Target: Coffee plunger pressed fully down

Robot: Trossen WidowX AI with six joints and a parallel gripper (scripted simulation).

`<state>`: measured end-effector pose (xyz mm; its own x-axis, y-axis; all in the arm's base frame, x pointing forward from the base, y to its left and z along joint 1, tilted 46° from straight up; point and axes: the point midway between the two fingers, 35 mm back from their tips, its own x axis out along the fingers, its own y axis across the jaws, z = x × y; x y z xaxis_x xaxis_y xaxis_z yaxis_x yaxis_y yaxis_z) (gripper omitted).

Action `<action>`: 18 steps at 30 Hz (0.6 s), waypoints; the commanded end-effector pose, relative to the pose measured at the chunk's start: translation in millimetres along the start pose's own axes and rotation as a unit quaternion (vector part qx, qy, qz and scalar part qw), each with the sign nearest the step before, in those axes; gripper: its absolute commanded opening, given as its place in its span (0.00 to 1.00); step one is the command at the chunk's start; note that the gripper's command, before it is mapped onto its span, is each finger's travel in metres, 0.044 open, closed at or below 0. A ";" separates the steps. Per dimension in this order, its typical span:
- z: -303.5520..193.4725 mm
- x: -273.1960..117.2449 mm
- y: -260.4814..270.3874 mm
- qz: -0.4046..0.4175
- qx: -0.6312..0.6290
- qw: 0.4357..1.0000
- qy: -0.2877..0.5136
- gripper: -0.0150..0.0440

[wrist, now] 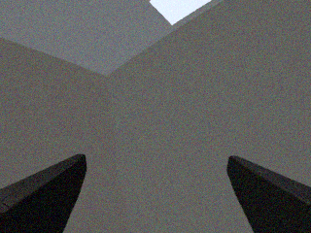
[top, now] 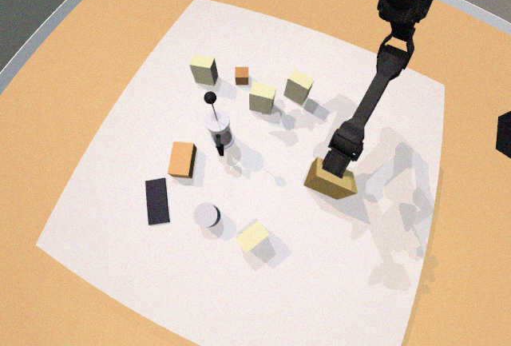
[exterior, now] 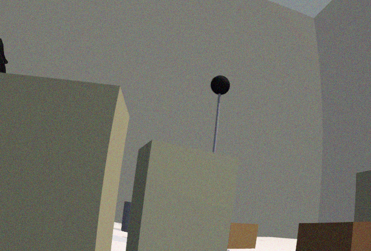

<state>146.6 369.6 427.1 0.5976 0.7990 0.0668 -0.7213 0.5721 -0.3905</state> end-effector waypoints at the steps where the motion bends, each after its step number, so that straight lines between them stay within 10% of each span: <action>1: -2.7 0.9 -0.1 -0.002 0.000 1.000 0.005 0.98; 18: -243.5 -8.9 -49.4 -0.243 -0.049 0.887 0.390 1.00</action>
<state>247.9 316.0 248.8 0.9004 0.2327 -0.3677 -0.4045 0.7592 -0.5099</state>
